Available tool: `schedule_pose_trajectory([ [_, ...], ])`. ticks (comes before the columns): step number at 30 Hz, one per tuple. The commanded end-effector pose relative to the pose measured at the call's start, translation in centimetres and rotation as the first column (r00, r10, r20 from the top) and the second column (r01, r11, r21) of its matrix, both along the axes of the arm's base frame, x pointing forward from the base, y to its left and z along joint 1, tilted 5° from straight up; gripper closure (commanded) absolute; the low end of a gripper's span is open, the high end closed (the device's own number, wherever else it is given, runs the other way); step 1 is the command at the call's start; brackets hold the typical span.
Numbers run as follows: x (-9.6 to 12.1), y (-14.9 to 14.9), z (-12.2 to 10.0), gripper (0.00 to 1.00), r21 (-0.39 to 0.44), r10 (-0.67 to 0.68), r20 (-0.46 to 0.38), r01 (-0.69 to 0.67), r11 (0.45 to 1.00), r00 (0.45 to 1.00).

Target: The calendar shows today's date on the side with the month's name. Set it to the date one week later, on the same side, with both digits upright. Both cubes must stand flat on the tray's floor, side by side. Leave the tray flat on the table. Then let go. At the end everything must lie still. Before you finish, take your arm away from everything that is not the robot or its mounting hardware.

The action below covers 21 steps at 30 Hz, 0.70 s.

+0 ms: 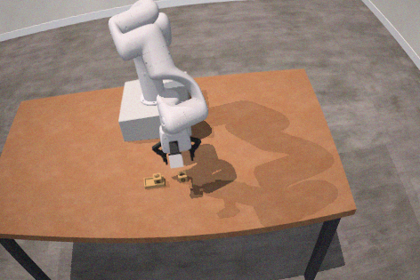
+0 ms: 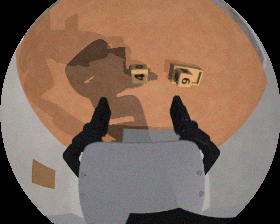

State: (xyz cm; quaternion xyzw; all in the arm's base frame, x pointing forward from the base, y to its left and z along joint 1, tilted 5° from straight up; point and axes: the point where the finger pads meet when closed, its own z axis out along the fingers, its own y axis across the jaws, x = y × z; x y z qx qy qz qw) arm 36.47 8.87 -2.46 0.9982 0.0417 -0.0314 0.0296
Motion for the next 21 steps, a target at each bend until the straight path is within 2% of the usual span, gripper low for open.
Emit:
schedule_pose_trajectory([
  [1, 0.1, 0.0, 0.1, 0.0, 0.002, 0.016, 0.002, -0.016, 1.0, 1.0],
  [6, 0.1, -0.1, 0.1, 0.0, 0.004, 0.064, 0.0, -0.064, 0.998, 0.998],
  [10, 0.2, -0.4, 0.1, 0.0, 0.013, 0.193, -0.007, -0.193, 0.981, 0.981],
  [17, 0.2, -1.1, 0.1, 0.0, 0.028, 0.394, -0.016, -0.394, 0.919, 0.919],
  [21, 0.2, -1.5, 0.2, 0.0, 0.038, 0.511, -0.019, -0.51, 0.859, 0.859],
])
